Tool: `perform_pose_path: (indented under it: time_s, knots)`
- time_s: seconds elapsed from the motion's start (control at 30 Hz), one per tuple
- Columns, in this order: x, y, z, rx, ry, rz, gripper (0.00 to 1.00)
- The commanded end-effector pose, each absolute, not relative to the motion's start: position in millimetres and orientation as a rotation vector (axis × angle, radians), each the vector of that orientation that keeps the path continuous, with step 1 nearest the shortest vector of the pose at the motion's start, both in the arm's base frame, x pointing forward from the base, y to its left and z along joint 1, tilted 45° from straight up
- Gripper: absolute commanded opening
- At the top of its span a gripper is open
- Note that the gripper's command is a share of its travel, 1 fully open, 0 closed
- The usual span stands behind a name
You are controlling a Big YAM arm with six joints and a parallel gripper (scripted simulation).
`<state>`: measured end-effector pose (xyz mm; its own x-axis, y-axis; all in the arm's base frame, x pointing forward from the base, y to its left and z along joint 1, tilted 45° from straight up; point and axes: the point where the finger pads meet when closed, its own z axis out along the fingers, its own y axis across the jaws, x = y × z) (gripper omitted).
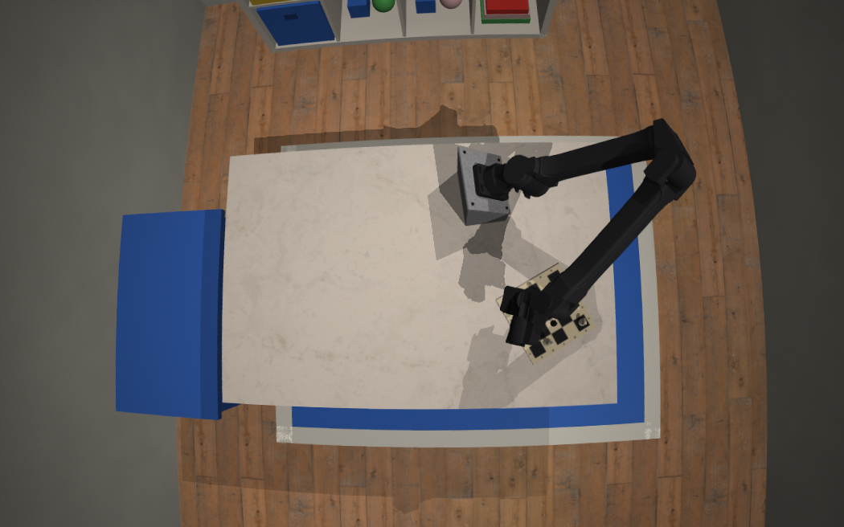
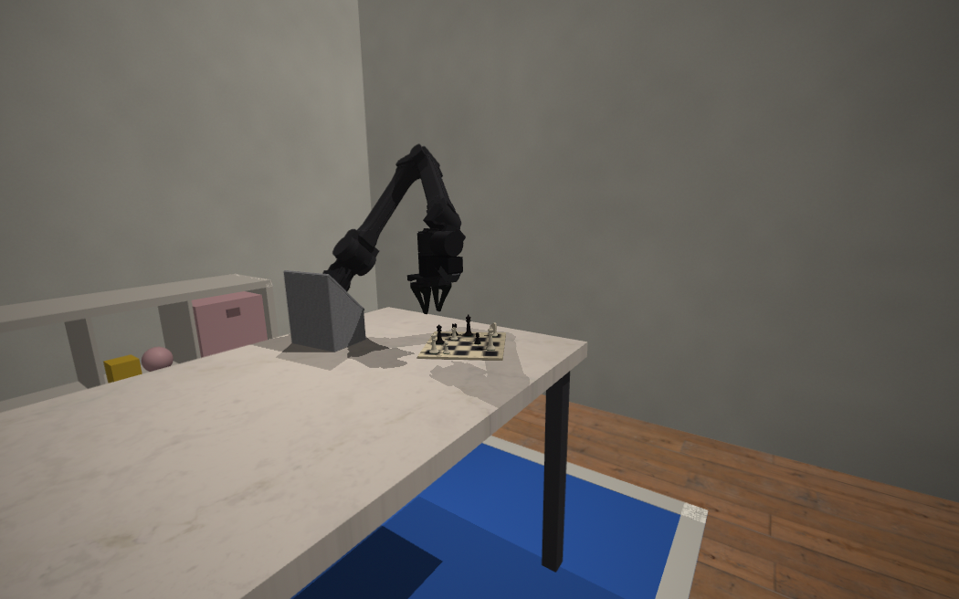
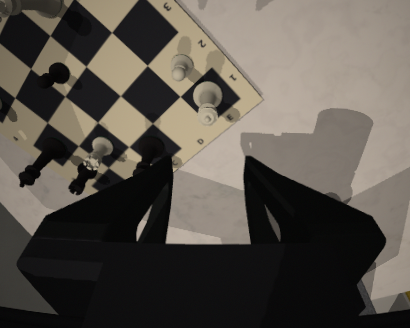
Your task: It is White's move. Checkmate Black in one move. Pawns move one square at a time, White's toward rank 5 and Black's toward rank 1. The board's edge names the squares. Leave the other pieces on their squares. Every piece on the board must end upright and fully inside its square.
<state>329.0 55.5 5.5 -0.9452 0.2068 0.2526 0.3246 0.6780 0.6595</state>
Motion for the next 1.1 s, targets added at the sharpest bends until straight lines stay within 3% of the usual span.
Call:
perform_pose_path:
  time_s: [0.0,1.07]
  knots:
    - [333,64,-1,-0.423,-2.728,-1.117,0.4]
    - [327,91,-29,-0.425,-2.721,-1.114,0.4]
